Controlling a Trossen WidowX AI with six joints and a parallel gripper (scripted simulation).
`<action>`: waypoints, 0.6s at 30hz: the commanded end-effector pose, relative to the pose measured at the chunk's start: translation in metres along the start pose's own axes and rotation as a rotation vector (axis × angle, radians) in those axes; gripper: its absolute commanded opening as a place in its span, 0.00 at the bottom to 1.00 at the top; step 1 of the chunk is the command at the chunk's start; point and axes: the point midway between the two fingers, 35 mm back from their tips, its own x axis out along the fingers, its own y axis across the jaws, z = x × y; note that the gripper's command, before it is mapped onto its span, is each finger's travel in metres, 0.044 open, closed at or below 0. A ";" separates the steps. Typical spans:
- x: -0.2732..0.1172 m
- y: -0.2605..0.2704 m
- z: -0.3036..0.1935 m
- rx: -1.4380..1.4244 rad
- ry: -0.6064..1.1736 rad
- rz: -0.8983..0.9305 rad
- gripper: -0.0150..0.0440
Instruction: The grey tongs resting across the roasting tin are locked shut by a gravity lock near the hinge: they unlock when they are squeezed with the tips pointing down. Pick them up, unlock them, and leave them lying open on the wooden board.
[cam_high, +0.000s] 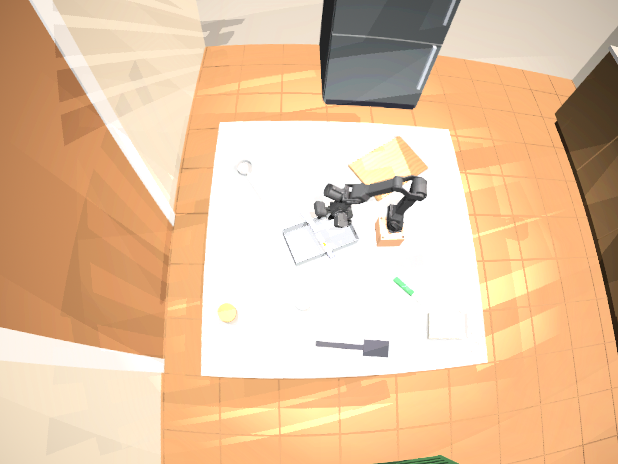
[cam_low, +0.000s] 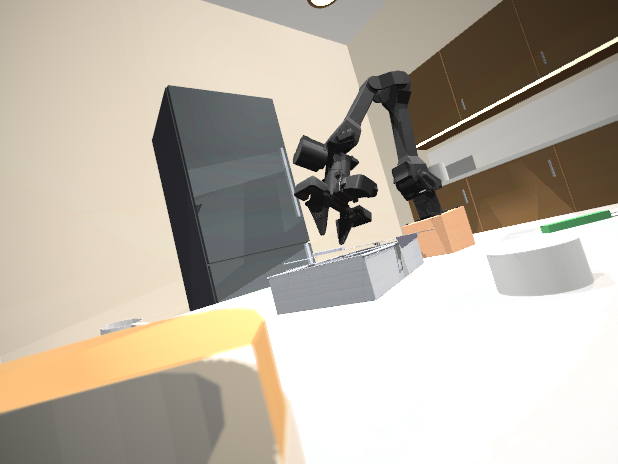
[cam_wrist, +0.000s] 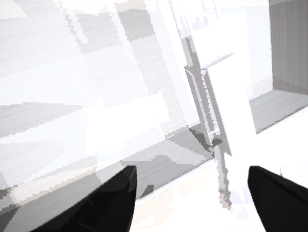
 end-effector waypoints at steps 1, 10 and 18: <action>-0.002 -0.005 0.059 -0.319 -0.166 -0.023 0.69; -0.002 -0.005 0.059 -0.319 -0.166 -0.023 0.69; -0.001 -0.006 0.071 -0.318 -0.168 -0.022 0.69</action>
